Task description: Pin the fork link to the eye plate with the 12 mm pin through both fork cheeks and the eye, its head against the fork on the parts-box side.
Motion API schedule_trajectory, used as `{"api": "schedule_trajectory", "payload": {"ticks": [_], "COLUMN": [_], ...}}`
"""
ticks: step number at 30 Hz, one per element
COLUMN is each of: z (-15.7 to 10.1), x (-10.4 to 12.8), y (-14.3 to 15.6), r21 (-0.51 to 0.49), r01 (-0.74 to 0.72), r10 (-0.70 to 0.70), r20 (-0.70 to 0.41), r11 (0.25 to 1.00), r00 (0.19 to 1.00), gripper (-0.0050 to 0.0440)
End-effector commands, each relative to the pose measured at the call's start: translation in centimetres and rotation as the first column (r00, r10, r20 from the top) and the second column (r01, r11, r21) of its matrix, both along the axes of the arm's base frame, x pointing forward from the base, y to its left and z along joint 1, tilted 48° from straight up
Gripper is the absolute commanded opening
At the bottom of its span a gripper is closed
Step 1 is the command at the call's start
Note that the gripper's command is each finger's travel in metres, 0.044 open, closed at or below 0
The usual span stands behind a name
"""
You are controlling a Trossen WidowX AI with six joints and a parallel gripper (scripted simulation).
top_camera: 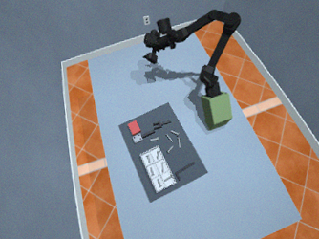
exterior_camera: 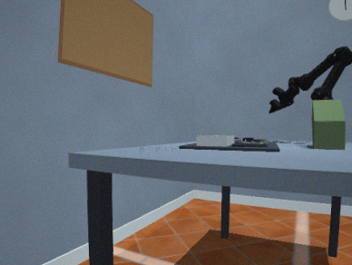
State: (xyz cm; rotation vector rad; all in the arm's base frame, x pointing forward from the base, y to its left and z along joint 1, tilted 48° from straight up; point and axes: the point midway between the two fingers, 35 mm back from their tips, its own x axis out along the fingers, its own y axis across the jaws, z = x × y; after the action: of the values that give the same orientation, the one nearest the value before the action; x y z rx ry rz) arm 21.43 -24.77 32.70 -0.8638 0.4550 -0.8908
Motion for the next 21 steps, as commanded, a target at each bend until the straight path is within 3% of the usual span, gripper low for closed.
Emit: {"api": "schedule_trajectory", "payload": {"ticks": [1, 9, 21], "z": [-0.5, -3.3, -14.3], "x": [0.0, 0.7, 3.7], "y": [0.7, 2.0, 6.6], "r21": [0.005, 0.045, 0.184], "r01": [0.008, 0.041, 0.18], "r10": [-0.008, -0.039, -0.122], "r20": [-0.004, -0.06, -0.287], "r11": [1.0, 0.998, 0.966], "r00": [1.0, 0.997, 0.95], "gripper": [0.044, 0.044, 0.044]}}
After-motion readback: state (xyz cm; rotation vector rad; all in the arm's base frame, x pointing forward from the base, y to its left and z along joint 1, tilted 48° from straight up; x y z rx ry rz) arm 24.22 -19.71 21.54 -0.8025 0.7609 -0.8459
